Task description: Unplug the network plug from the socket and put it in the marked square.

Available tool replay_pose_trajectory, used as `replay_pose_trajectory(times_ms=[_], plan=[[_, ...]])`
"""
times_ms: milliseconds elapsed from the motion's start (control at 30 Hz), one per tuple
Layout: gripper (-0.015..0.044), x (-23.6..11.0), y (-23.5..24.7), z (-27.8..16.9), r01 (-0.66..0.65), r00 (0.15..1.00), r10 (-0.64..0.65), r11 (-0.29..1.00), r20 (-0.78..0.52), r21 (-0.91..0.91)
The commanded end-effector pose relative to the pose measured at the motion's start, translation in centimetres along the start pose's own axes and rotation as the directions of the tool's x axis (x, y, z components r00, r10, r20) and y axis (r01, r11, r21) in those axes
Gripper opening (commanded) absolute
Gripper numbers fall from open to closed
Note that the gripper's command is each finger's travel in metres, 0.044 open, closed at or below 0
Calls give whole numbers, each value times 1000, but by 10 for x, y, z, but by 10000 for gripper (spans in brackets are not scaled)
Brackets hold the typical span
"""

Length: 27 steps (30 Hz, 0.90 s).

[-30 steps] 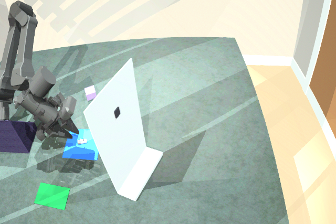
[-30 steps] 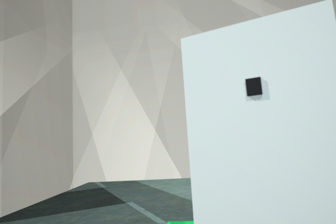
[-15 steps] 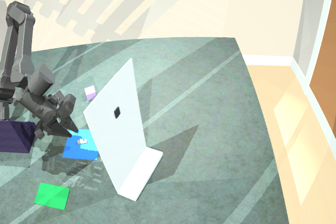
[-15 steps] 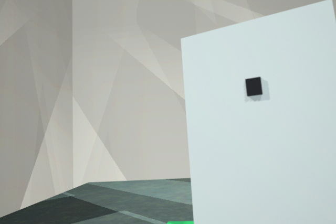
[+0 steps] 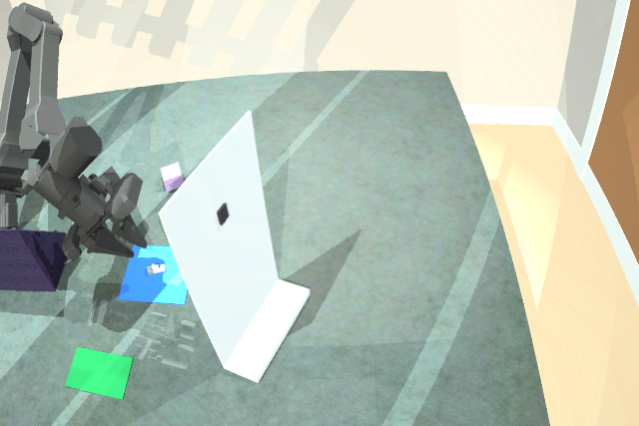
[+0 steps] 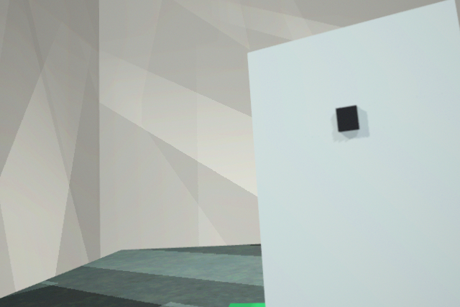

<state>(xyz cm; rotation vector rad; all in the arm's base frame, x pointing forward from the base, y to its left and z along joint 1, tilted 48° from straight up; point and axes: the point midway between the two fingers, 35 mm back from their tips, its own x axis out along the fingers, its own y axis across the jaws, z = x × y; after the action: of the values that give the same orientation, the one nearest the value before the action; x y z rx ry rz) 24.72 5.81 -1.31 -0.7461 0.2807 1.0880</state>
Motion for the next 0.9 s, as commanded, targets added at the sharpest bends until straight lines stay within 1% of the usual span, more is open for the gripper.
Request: replay_pose_trajectory(times_ms=[0, 867], plan=[[156, -3, -5, 0, 4, 1000, -4, 1000, 4, -9], [156, -25, -17, 1, 5, 1000, -5, 1000, 6, -8]])
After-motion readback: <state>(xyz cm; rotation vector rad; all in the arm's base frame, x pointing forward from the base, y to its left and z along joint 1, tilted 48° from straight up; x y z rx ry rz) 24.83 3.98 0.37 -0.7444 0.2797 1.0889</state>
